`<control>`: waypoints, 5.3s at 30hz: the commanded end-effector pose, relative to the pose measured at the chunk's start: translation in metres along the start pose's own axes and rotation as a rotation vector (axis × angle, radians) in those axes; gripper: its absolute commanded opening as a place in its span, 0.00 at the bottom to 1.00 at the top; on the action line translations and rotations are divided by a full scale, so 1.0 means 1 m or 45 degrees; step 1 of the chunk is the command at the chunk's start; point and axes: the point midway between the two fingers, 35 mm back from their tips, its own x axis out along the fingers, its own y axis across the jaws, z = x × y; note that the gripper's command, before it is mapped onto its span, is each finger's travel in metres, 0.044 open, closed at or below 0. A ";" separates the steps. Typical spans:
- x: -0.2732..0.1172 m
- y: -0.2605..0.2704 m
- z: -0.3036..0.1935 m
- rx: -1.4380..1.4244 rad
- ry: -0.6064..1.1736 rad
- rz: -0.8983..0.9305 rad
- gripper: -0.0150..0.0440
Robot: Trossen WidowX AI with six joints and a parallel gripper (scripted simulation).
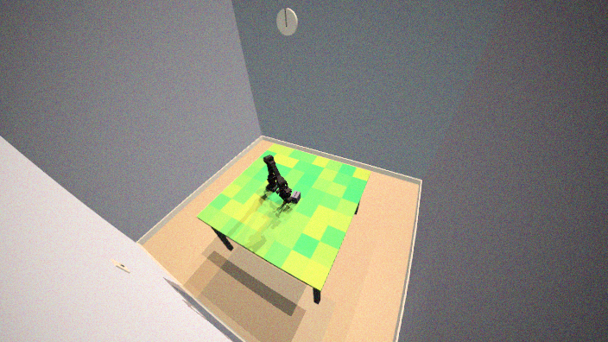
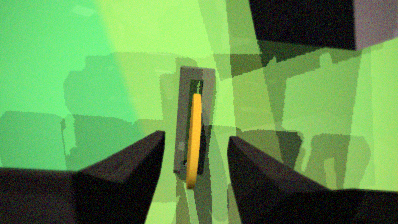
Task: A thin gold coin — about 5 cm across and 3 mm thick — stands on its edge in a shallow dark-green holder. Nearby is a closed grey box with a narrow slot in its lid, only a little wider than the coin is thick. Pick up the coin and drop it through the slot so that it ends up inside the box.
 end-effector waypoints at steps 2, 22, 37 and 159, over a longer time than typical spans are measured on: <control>0.009 0.001 0.000 0.003 0.002 0.008 0.53; 0.016 0.002 0.000 0.001 0.002 0.008 0.25; -0.015 -0.002 -0.001 0.001 0.002 0.007 0.25; -0.081 -0.040 0.103 -0.523 -0.013 -0.003 0.25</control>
